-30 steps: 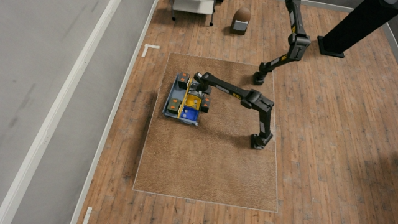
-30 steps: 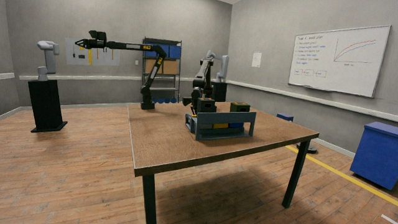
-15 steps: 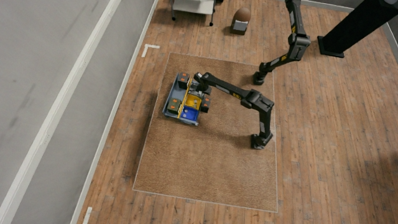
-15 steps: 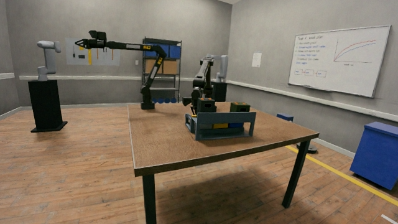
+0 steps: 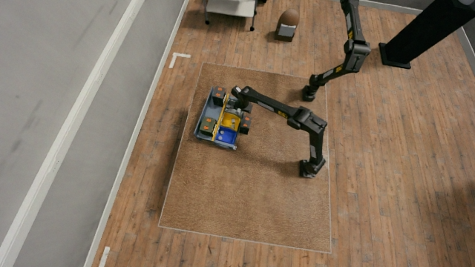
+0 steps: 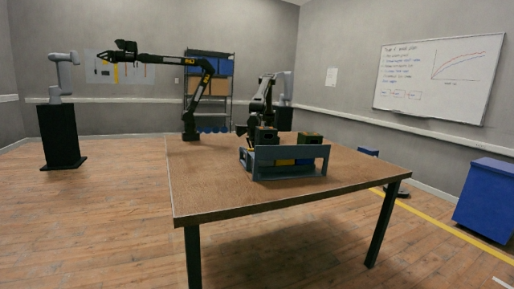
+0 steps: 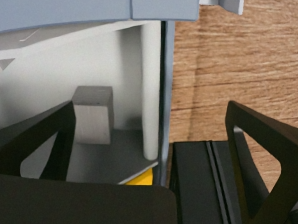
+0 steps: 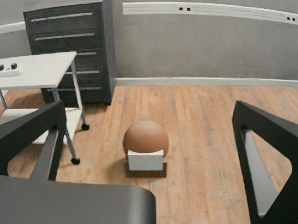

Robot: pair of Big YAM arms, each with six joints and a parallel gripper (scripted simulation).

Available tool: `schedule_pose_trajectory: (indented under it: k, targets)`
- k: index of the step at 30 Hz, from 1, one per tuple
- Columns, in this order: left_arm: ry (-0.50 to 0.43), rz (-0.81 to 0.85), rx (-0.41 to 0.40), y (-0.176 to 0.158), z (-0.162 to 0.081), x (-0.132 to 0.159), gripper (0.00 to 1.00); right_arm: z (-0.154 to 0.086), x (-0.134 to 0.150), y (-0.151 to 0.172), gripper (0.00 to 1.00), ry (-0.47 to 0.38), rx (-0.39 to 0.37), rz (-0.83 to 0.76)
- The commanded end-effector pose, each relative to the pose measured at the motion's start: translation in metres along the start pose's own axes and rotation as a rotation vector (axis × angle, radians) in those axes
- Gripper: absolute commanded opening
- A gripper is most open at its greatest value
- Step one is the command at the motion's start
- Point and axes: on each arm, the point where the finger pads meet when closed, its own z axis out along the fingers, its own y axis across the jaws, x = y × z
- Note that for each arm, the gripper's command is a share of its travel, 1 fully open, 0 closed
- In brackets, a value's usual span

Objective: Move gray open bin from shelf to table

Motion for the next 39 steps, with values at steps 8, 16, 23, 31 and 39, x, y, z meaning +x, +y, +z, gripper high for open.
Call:
schedule_pose_trajectory:
  k: [8,16,23,31,39]
  targets:
    - [-0.005,0.005,-0.014,0.0128,0.0019,-0.0083,0.90,-0.0040,-0.0028,-0.0044,1.00,-0.020,0.006,-0.017]
    - [-0.007,0.004,-0.018,0.0151,-0.0014,-0.0094,0.90,-0.0040,-0.0028,-0.0044,1.00,-0.020,0.006,-0.017]
    - [-0.003,0.004,-0.011,0.0128,0.0003,-0.0080,0.90,-0.0040,-0.0028,-0.0044,1.00,-0.020,0.006,-0.017]
    - [-0.001,0.004,-0.006,0.0112,0.0012,-0.0071,0.90,-0.0040,-0.0028,-0.0044,1.00,-0.020,0.006,-0.017]
    - [0.004,0.004,0.004,0.0071,0.0050,-0.0049,0.90,-0.0040,-0.0028,-0.0044,1.00,-0.020,0.006,-0.017]
